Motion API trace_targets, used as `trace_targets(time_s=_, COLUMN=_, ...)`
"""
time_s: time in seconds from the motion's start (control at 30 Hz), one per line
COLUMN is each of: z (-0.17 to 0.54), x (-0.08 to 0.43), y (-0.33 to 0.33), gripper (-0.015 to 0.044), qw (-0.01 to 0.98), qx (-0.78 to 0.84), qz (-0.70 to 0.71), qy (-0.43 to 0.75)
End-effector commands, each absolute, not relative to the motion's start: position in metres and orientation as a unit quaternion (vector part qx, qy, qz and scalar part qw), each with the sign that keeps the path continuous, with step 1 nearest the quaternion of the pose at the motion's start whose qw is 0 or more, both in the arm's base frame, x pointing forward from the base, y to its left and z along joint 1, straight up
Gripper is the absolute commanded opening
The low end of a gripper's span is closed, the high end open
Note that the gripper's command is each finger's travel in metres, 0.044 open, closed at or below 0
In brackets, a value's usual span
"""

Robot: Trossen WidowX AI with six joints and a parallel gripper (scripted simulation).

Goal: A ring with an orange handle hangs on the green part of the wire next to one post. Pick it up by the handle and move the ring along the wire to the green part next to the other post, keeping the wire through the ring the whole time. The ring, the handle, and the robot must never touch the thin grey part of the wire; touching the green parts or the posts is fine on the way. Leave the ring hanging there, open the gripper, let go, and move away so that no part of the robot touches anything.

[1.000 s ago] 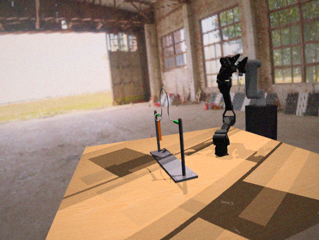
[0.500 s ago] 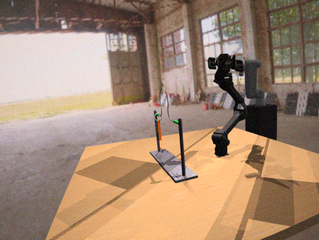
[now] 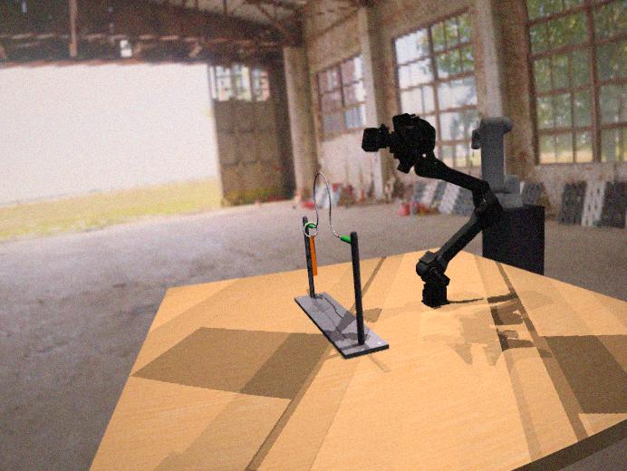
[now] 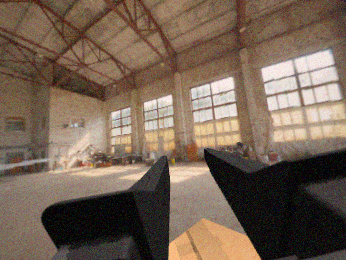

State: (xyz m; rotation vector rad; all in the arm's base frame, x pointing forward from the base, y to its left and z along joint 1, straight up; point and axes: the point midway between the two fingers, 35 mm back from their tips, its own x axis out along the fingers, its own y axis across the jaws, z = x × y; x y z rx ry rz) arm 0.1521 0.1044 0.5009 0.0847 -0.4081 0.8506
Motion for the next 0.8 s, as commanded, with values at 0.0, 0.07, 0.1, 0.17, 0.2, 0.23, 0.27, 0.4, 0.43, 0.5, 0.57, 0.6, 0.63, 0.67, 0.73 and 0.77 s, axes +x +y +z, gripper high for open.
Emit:
trace_targets(time_s=0.0, z=0.488, x=0.189, y=0.081, gripper=0.016, qw=0.919, qx=0.027, qz=0.348, qy=-0.182)
trace_targets(time_s=0.07, z=0.482, x=0.205, y=0.066, gripper=0.016, qw=0.932, qx=0.022, qz=0.317, qy=-0.173)
trace_targets(time_s=0.1, z=0.478, x=0.213, y=0.059, gripper=0.016, qw=0.938, qx=0.019, qz=0.301, qy=-0.169)
trace_targets(time_s=0.17, z=0.471, x=0.227, y=0.042, gripper=0.016, qw=0.95, qx=0.014, qz=0.269, qy=-0.16)
trace_targets(time_s=0.2, z=0.467, x=0.234, y=0.033, gripper=0.016, qw=0.955, qx=0.012, qz=0.254, qy=-0.156)
trace_targets(time_s=0.23, z=0.464, x=0.24, y=0.024, gripper=0.016, qw=0.959, qx=0.009, qz=0.238, qy=-0.151)
trace_targets(time_s=0.27, z=0.459, x=0.246, y=0.015, gripper=0.016, qw=0.964, qx=0.007, qz=0.222, qy=-0.146)
trace_targets(time_s=0.4, z=0.442, x=0.265, y=-0.025, gripper=0.016, qw=0.979, qx=-0.002, qz=0.16, qy=-0.127)
trace_targets(time_s=0.43, z=0.438, x=0.269, y=-0.036, gripper=0.016, qw=0.982, qx=-0.004, qz=0.144, qy=-0.122)
trace_targets(time_s=0.5, z=0.428, x=0.275, y=-0.058, gripper=0.016, qw=0.987, qx=-0.007, qz=0.112, qy=-0.112)
trace_targets(time_s=0.57, z=0.418, x=0.28, y=-0.08, gripper=0.016, qw=0.991, qx=-0.012, qz=0.082, qy=-0.101)
trace_targets(time_s=0.6, z=0.412, x=0.282, y=-0.09, gripper=0.016, qw=0.993, qx=-0.015, qz=0.07, qy=-0.096)
trace_targets(time_s=0.63, z=0.406, x=0.284, y=-0.1, gripper=0.016, qw=0.994, qx=-0.019, qz=0.057, qy=-0.09)
trace_targets(time_s=0.67, z=0.399, x=0.286, y=-0.11, gripper=0.016, qw=0.995, qx=-0.022, qz=0.045, qy=-0.084)
trace_targets(time_s=0.73, z=0.386, x=0.288, y=-0.13, gripper=0.016, qw=0.997, qx=-0.029, qz=0.022, qy=-0.073)
trace_targets(time_s=0.77, z=0.38, x=0.289, y=-0.14, gripper=0.016, qw=0.997, qx=-0.033, qz=0.011, qy=-0.067)
